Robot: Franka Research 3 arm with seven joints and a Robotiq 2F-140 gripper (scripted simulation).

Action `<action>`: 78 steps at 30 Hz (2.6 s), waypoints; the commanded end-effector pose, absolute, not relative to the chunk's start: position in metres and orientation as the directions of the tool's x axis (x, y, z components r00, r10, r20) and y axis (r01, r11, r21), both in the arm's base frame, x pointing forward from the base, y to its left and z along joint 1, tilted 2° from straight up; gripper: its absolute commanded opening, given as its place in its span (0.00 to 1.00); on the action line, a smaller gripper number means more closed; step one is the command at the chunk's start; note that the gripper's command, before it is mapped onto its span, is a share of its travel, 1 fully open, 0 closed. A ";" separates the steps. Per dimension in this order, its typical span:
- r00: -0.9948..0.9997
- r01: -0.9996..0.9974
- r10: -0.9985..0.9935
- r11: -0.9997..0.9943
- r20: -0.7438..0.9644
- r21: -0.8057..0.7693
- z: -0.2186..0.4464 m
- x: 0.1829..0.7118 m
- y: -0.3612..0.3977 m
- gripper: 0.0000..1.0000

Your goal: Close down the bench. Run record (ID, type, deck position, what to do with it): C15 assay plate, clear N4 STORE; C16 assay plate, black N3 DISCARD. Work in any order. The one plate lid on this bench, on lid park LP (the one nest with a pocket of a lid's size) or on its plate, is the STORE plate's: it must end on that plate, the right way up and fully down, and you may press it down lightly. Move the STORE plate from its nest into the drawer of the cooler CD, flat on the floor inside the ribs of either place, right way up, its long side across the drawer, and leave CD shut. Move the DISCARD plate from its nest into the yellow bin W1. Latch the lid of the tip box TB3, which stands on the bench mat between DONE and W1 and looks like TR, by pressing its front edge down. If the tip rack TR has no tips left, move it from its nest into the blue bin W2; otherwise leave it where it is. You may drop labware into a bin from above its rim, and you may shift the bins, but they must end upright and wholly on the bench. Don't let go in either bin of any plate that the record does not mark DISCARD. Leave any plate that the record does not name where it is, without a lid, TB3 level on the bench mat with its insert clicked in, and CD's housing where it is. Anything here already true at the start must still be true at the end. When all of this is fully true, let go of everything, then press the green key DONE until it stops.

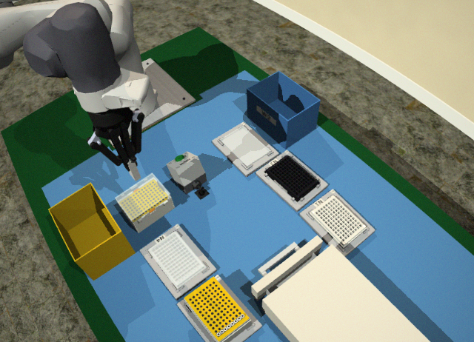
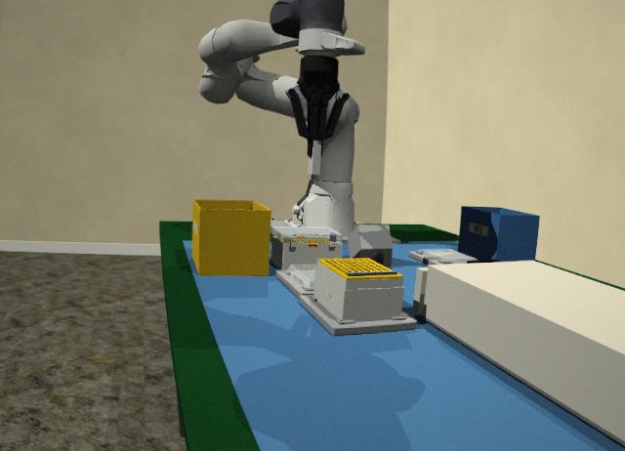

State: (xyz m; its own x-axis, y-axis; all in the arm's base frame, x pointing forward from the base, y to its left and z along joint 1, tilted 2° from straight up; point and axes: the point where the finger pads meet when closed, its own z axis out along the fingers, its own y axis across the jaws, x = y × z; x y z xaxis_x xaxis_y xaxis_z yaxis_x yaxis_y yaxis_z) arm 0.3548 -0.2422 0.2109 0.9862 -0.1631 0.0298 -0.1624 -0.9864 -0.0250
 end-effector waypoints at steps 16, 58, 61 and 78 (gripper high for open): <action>0.987 -0.155 -0.156 -0.988 0.027 -0.026 0.212 0.354 -0.242 0.00; 0.987 -0.155 -0.156 -0.988 0.027 -0.026 0.143 0.301 -0.231 0.00; 0.987 -0.155 -0.156 -0.988 0.027 -0.026 0.139 0.301 -0.231 0.00; 0.987 -0.155 -0.156 -0.988 0.027 -0.026 0.119 0.302 -0.231 0.00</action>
